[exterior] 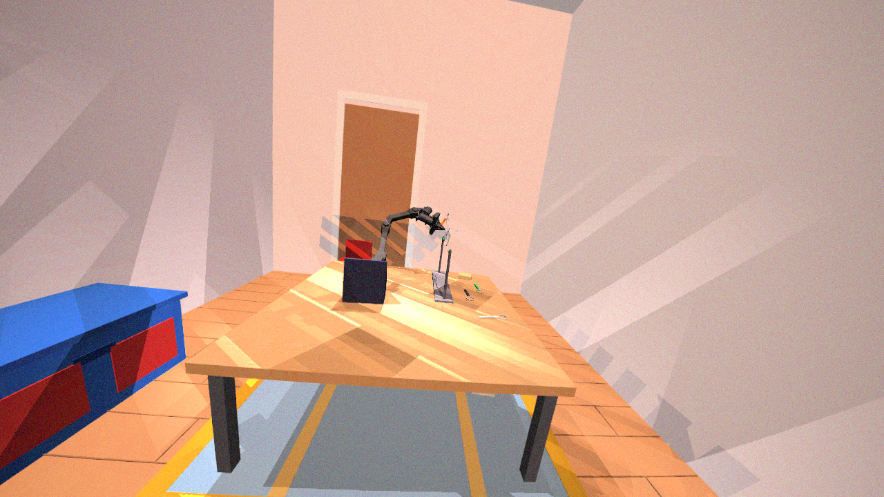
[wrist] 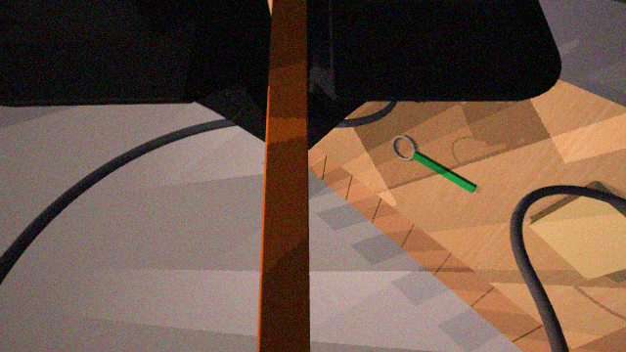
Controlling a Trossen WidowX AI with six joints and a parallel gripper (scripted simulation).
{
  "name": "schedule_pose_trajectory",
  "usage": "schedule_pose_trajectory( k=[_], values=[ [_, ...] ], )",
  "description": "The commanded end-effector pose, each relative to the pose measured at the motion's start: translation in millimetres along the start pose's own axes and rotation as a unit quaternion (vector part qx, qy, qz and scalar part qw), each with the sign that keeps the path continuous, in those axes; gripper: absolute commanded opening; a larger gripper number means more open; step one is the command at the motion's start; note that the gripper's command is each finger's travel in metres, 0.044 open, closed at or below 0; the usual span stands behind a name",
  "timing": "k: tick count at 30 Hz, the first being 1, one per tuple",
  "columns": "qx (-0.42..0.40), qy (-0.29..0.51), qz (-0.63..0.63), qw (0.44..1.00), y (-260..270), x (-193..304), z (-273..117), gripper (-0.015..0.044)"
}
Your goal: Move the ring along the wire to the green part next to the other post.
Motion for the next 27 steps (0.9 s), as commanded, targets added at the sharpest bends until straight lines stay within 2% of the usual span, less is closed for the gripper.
schedule_pose_trajectory(
  k=[1,27],
  values=[
    [-0.011,-0.002,0.024,1.0,-0.3,1.9,1.7,-0.015],
    [-0.083,-0.037,0.169,0.981,0.8,3.9,3.4,-0.015]
  ],
)
Point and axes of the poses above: the point midway between the two fingers, 35 mm back from their tips, its own z axis out along the fingers, its own y axis across the jaws, x = y × z, the point moved 7 cm from there along -z, back along the fingers, and after that the axes turned 15 degrees about -z, right-handed, at the moved point
